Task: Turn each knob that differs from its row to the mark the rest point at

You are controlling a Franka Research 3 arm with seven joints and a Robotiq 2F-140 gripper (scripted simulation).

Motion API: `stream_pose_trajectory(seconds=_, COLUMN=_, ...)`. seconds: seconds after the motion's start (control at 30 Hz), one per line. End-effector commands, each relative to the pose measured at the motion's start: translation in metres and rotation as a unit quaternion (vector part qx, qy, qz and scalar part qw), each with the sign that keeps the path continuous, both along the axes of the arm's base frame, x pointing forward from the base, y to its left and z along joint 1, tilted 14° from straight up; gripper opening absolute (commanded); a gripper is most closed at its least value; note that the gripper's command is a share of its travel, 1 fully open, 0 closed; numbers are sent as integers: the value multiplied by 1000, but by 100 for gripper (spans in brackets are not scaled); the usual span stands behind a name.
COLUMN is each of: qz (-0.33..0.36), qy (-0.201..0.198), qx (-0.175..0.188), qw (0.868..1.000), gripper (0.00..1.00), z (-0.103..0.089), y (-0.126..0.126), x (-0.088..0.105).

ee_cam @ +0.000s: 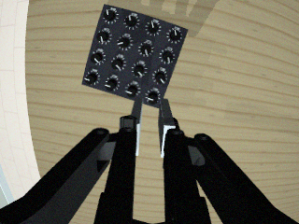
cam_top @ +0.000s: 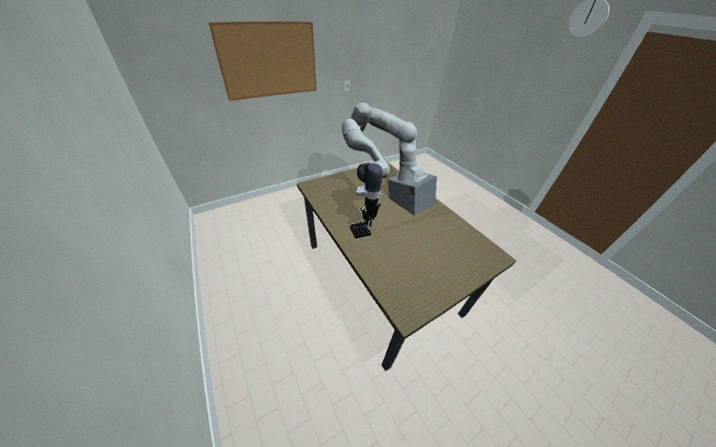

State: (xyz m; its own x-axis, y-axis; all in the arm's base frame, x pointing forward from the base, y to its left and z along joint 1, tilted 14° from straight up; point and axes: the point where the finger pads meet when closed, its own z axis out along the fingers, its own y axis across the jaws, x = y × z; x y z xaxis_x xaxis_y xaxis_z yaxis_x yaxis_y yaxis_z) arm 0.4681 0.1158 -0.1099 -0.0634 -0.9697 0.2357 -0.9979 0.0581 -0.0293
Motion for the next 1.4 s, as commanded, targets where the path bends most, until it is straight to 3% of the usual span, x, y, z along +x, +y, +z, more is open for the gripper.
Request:
stream_pose_trajectory(seconds=0.0, qz=2, qy=3, qx=-1, qw=1000, gripper=12, z=0, y=-1, x=-2)
stream_pose_trajectory(seconds=0.13, qz=-7, qy=0, qx=-1, qw=1000, gripper=12, z=3, y=-5, x=1)
stream_pose_trajectory(seconds=0.3, qz=-108, qy=-24, qx=0, qw=994, gripper=12, z=32, y=-54, x=28)
stream_pose_trajectory(seconds=0.37, qz=-123, qy=-28, qx=0, qw=992, gripper=12, z=36, y=-62, x=31)
stream_pose_trajectory(seconds=1.37, qz=-123, qy=-28, qx=0, qw=992, gripper=12, z=36, y=-62, x=31)
